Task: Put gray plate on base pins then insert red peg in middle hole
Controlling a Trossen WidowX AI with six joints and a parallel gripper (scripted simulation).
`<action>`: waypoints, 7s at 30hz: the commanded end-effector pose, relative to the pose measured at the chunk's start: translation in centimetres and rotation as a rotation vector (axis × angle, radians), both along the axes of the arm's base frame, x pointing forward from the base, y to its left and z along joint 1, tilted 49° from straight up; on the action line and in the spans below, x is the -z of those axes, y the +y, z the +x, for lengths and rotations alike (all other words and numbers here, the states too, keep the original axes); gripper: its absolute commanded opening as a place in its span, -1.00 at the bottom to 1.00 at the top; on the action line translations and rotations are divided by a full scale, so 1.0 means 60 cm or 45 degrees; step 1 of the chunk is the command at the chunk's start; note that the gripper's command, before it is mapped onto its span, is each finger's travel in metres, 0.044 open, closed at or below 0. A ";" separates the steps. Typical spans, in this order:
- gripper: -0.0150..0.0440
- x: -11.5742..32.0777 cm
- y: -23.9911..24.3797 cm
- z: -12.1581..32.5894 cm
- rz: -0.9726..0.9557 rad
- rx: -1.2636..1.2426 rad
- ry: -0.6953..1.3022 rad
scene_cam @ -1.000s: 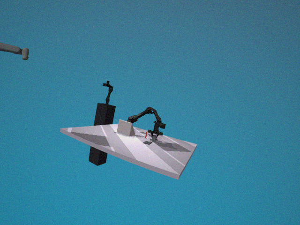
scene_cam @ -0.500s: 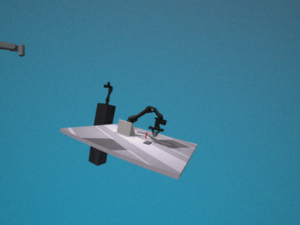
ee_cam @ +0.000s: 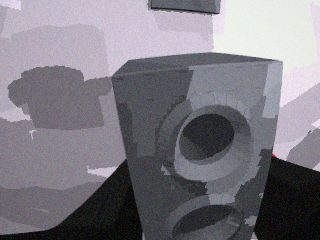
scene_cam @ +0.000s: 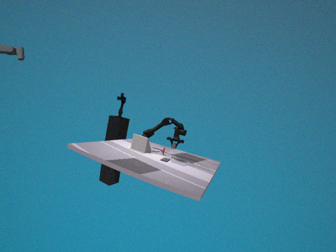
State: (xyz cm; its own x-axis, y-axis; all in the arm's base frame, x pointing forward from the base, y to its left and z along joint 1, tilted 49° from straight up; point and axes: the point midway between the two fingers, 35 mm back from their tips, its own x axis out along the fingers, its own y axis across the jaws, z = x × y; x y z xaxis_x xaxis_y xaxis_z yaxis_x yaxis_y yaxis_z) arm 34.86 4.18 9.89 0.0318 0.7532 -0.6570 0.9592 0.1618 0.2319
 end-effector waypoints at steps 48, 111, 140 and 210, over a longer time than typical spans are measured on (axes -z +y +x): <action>-0.49 0.199 -0.078 0.011 0.001 0.089 0.094; -0.49 0.295 -0.049 0.004 0.005 0.116 0.121; 1.00 0.298 -0.047 0.006 -0.001 0.112 0.113; 1.00 0.012 0.101 -0.201 -0.010 -0.249 -0.285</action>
